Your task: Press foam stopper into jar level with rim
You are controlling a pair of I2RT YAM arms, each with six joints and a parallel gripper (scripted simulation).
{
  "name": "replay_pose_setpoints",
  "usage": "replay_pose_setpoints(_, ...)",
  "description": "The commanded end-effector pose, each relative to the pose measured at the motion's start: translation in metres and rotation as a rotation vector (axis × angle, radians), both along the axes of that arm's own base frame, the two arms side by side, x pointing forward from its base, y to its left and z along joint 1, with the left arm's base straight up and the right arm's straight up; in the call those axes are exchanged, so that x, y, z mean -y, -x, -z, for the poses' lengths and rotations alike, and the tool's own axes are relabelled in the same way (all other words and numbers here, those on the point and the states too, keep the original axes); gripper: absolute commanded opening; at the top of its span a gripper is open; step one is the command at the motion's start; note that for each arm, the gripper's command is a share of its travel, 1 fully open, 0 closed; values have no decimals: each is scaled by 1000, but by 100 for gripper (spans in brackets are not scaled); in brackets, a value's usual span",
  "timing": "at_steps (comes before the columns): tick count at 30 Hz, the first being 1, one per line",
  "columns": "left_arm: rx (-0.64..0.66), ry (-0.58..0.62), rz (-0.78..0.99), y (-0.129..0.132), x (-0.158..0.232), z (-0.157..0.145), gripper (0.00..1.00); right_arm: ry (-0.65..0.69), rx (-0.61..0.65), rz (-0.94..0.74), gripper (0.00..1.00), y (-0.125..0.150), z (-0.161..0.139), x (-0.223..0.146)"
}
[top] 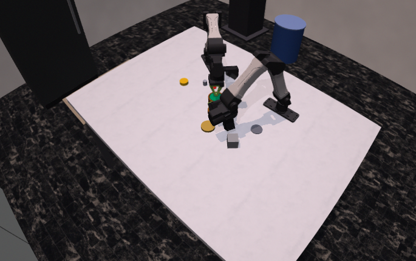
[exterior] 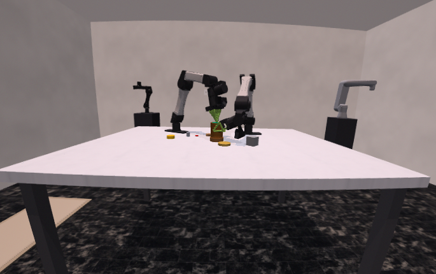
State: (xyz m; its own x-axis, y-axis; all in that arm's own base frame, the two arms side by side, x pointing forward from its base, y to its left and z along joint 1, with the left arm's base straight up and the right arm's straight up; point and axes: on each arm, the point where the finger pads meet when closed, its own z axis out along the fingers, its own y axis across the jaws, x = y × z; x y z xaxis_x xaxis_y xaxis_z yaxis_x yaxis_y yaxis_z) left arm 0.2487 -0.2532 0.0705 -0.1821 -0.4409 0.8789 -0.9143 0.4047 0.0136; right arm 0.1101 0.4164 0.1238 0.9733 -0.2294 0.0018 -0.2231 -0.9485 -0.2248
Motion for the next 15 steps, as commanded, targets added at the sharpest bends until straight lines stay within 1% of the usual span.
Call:
replay_pose_setpoints(1, 43, 10, 29, -1, 5, 6, 64, -11, 2, 13, 0, -4, -16, 2)
replay_pose_setpoints(3, 43, 10, 29, -1, 5, 6, 64, 1, -1, 13, 0, -4, -15, 2)
replay_pose_setpoints(4, 43, 10, 29, -1, 5, 6, 64, -26, 10, 15, 0, -5, -27, 2)
replay_pose_setpoints(6, 43, 10, 29, -1, 5, 6, 64, -8, 5, 15, 0, -5, -22, 2)
replay_pose_setpoints(7, 43, 10, 29, -1, 5, 6, 64, -25, 11, 17, 0, -5, -31, 2)
replay_pose_setpoints(9, 43, 10, 29, -1, 5, 6, 64, 5, 2, 18, 0, -6, -21, 1)
replay_pose_setpoints(10, 43, 10, 29, -1, 5, 6, 64, -5, 6, 19, 0, -6, -27, 1)
replay_pose_setpoints(11, 43, 10, 29, -1, 5, 6, 64, 10, 2, 19, 0, -6, -23, 0)
replay_pose_setpoints(14, 43, 10, 29, -1, 5, 6, 64, 13, 1, 19, 0, -6, -21, 0)
replay_pose_setpoints(15, 43, 10, 29, -1, 5, 6, 64, -2, 6, 10, 0, -3, -30, 1)
